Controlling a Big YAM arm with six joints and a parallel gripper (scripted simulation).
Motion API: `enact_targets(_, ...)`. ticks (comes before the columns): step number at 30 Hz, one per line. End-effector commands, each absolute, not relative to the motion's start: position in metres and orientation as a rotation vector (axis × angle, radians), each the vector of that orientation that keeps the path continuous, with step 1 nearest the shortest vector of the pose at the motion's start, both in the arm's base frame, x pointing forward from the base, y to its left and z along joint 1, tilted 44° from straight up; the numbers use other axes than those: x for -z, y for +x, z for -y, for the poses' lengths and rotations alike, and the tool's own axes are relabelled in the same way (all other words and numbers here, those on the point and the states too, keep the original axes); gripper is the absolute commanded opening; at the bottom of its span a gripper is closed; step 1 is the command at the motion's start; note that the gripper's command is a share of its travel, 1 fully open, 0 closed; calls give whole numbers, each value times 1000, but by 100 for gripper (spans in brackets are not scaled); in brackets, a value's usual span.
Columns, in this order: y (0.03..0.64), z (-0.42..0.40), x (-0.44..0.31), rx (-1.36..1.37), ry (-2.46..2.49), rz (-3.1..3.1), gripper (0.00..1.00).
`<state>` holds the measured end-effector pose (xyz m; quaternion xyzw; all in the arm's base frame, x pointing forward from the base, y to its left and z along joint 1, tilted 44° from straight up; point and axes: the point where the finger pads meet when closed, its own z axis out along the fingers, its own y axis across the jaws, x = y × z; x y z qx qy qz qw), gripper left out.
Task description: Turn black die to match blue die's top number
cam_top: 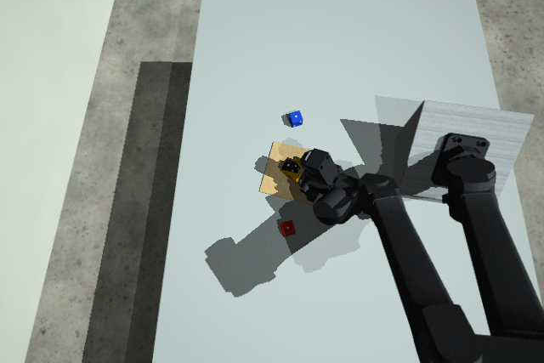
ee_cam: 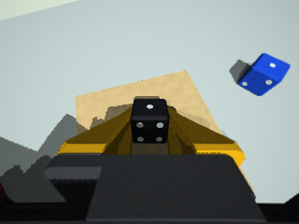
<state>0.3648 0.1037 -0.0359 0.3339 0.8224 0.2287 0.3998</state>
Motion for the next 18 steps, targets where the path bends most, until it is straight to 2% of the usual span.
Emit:
enact_targets(1, 369, -104, 32, -591, 851, -2059, 25)
enact_targets(18, 368, -103, 34, -584, 854, -2064, 25)
